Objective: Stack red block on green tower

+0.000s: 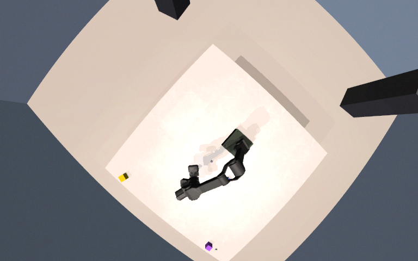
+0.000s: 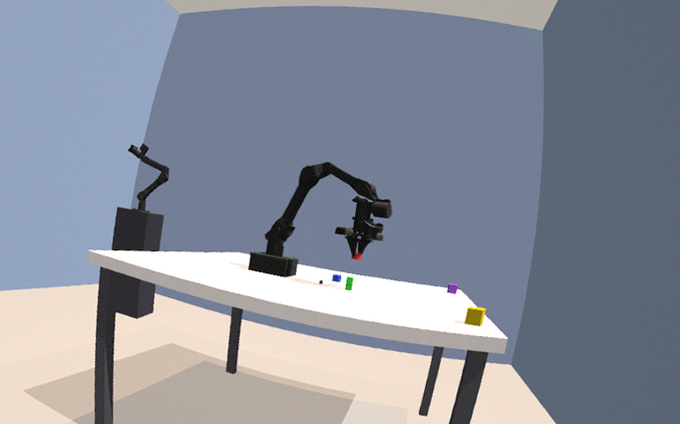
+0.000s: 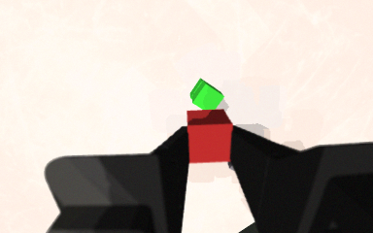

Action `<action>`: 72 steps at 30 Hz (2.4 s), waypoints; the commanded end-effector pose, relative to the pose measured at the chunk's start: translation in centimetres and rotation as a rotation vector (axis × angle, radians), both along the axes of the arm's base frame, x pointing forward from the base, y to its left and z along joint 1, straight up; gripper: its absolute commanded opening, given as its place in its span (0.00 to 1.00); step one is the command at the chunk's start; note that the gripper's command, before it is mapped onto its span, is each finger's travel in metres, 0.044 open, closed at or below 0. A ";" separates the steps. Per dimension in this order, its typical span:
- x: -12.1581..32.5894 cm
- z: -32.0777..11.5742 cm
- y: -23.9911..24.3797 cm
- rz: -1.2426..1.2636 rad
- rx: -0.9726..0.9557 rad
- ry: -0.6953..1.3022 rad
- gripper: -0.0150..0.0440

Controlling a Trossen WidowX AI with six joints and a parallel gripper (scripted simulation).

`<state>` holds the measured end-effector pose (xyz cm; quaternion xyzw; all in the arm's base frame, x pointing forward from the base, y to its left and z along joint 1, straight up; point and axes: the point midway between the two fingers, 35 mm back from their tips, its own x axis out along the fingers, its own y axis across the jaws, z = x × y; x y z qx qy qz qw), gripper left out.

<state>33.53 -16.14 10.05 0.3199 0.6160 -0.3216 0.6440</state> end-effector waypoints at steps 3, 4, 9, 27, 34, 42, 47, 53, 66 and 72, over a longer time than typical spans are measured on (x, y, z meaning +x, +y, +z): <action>-0.7 -0.5 -0.6 0.007 0.004 0.003 0.25; -0.7 -0.9 -0.6 0.007 0.004 0.003 0.25; -0.6 -3.3 -0.6 0.007 0.004 0.003 0.25; -0.7 -6.9 -0.7 0.007 0.004 0.004 0.25; -0.7 -7.0 -0.7 0.007 0.004 0.004 0.25; -0.7 -7.0 -0.7 0.007 0.004 0.004 0.25; -0.7 -7.1 -0.7 0.007 0.004 0.004 0.25; -0.7 -7.1 -0.7 0.007 0.004 0.004 0.25; -0.7 -7.0 -0.7 0.004 0.003 0.004 0.61; -0.7 -7.0 -0.7 0.004 0.003 0.004 0.88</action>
